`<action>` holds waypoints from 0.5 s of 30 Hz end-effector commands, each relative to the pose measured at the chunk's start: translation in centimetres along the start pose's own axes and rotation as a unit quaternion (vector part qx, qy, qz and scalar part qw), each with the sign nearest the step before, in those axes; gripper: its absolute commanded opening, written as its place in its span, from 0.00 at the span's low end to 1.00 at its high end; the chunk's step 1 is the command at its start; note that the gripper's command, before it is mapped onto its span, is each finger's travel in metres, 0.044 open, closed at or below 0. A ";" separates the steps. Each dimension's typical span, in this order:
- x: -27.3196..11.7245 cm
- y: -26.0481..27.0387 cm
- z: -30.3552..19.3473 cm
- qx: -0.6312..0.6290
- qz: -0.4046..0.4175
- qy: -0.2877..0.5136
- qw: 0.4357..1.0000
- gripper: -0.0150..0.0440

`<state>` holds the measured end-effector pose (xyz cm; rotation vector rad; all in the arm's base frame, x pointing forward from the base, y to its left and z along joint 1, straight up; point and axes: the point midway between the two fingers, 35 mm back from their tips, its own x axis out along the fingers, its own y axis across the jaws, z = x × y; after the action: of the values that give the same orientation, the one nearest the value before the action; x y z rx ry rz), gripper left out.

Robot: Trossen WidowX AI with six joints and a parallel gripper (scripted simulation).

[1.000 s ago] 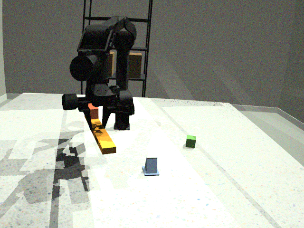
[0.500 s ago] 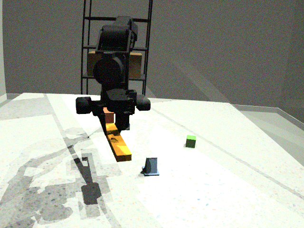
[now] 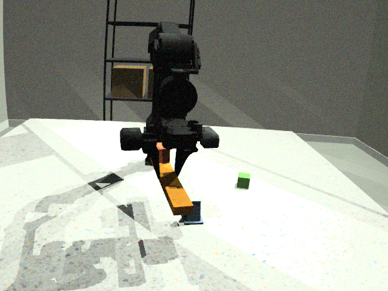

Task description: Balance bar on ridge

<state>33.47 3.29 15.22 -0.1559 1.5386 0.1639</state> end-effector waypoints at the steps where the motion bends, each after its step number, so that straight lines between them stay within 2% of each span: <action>1: -0.2 1.1 0.7 0.011 -0.002 -0.003 1.000 0.25; 15: 0.1 5.9 2.5 0.044 0.000 -0.004 0.999 0.25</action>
<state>34.60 8.73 14.98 -0.0970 1.5419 0.1124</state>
